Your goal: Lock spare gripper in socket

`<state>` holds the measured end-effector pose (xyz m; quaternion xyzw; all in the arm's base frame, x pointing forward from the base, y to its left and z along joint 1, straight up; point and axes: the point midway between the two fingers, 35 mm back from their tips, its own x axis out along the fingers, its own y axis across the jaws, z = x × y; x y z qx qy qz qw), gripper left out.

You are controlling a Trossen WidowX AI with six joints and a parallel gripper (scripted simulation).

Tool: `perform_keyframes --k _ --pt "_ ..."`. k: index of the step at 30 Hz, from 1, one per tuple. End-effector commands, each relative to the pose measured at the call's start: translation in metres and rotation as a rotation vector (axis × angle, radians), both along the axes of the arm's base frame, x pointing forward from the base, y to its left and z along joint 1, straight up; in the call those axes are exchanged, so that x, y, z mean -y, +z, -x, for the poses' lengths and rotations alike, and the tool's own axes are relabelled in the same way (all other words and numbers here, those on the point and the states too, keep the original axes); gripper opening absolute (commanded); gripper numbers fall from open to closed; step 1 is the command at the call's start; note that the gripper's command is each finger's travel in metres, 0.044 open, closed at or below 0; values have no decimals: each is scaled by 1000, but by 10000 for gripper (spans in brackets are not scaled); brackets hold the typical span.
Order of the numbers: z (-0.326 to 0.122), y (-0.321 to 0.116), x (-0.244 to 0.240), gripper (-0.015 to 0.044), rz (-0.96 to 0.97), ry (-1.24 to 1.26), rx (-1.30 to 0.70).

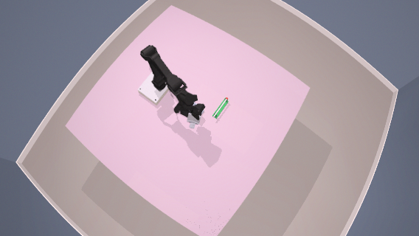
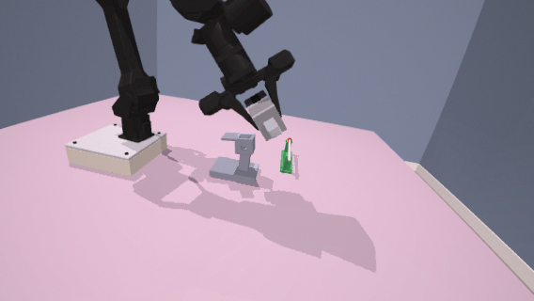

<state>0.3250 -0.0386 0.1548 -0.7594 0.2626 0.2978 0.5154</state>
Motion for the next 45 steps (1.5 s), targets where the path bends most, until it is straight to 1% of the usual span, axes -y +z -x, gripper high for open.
perform_keyframes --k 1,25,45 --pt "4 6 -5 0 -79 -65 49" --pt "29 15 -28 0 -530 -388 202" --pt "48 17 -44 0 -944 -623 283"
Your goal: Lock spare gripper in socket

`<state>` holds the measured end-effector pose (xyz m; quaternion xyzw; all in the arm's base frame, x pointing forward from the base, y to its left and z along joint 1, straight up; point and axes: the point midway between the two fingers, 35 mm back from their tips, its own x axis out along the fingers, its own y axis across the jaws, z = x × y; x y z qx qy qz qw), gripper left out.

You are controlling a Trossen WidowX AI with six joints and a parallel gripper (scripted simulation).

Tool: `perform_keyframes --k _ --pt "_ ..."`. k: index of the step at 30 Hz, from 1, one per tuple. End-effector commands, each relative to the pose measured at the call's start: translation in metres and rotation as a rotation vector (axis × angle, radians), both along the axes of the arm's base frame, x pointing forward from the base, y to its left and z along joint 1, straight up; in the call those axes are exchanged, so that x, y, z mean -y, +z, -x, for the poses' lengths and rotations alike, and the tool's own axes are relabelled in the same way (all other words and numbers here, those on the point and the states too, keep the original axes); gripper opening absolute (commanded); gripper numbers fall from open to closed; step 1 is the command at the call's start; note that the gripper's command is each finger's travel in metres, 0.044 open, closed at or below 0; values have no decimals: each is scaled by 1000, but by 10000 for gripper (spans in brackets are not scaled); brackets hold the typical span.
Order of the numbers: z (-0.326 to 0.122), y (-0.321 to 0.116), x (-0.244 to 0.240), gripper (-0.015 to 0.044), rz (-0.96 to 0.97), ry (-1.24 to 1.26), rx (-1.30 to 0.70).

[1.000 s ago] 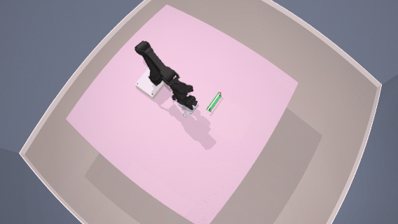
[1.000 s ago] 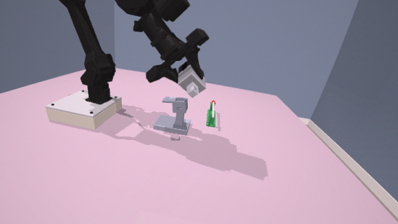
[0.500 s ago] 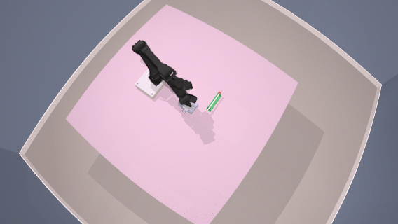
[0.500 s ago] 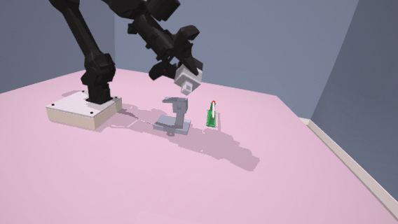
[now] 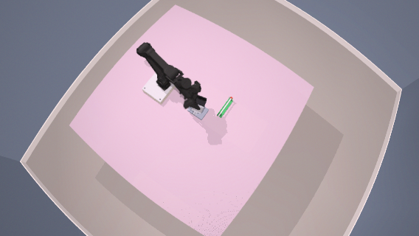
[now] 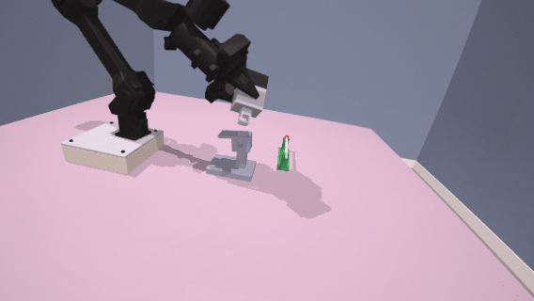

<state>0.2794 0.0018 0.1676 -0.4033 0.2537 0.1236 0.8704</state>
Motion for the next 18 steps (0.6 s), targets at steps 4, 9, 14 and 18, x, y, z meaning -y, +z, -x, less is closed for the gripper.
perform_keyframes --k 4,9,14,18 --pt "6 4 -6 0 -165 -72 51" --pt "11 4 -10 0 -275 -118 72" --pt "15 4 -14 0 -387 -161 90" --pt "19 3 -16 0 -478 -195 103"
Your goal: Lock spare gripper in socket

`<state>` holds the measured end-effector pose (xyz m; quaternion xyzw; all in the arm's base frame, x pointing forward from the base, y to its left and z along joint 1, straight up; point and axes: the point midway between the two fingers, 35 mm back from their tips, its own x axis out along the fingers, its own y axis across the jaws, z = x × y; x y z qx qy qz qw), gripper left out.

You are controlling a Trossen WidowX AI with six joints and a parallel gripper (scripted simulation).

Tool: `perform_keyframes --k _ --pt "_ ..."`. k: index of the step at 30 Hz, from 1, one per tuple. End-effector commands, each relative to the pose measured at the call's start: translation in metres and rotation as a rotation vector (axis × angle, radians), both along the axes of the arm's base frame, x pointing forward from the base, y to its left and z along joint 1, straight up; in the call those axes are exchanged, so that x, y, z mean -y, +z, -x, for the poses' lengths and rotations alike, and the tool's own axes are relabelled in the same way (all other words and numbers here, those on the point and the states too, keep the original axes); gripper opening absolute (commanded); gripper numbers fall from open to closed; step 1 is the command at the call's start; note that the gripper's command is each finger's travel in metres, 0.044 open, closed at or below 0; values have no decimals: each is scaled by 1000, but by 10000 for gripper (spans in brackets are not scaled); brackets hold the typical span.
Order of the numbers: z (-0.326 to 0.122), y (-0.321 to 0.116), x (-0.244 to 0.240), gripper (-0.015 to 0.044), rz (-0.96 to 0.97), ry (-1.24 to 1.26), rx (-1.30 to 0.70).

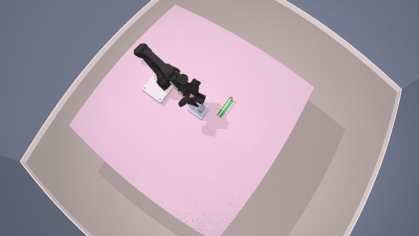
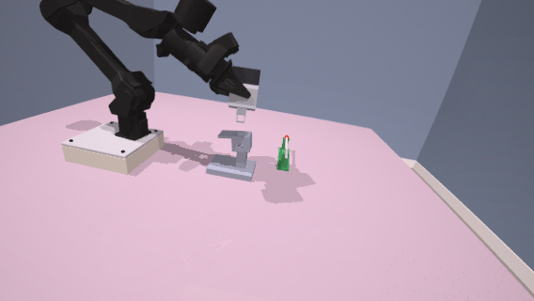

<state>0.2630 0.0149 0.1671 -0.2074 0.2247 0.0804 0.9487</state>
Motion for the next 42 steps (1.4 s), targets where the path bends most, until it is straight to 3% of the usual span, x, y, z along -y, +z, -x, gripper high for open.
perform_keyframes --k 1,13,42 --pt "3 4 -4 0 -106 -33 32" --pt "13 2 -11 0 -369 -113 65" --pt "7 -27 -14 0 -388 -115 63"
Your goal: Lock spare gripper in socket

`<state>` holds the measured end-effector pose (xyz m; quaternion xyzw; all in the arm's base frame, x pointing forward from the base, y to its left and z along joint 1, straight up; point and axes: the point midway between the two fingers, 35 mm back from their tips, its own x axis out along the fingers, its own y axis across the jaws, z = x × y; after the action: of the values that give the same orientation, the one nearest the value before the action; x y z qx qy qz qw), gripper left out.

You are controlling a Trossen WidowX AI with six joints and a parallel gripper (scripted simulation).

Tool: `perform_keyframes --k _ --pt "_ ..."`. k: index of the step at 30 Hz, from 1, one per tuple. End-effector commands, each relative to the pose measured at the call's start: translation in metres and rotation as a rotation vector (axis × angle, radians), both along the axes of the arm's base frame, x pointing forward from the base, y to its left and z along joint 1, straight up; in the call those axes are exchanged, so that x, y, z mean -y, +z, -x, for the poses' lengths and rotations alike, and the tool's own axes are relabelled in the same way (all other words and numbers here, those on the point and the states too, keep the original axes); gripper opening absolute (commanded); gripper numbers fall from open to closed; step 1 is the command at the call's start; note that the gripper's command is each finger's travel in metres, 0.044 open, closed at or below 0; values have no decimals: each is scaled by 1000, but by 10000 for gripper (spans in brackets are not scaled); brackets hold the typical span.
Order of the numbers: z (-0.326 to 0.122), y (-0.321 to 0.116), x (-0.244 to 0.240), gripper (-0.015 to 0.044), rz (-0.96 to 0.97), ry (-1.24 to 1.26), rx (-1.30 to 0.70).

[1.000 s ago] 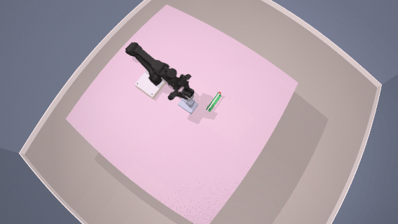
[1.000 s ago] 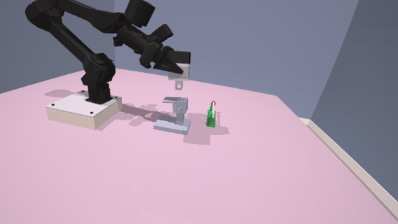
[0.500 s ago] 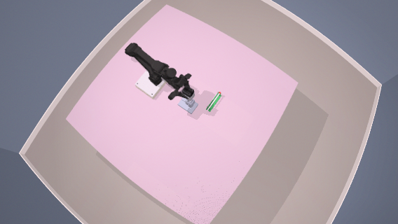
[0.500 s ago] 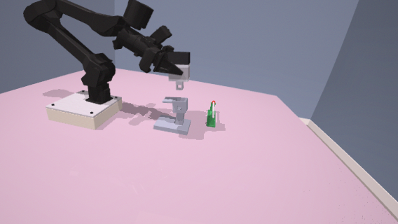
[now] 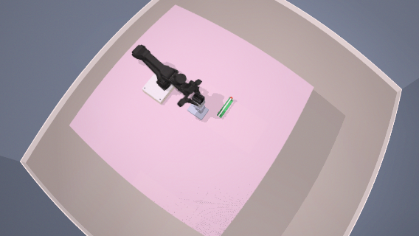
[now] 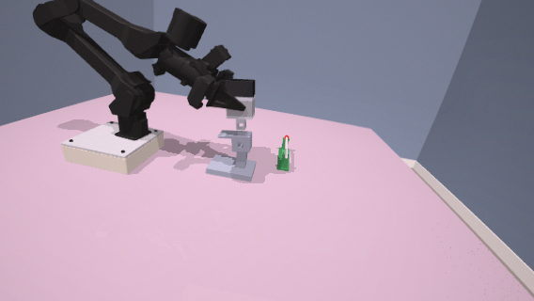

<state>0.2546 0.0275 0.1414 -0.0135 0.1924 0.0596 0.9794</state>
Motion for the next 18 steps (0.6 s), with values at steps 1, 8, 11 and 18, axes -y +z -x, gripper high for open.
perform_keyframes --k 1,8,11,18 --pt "-2 -3 -1 0 -8 2 11" --pt "-3 -13 -1 0 -7 2 11" --pt "-4 -17 -1 0 -6 3 11" --pt "-6 -27 -1 0 -5 3 11"
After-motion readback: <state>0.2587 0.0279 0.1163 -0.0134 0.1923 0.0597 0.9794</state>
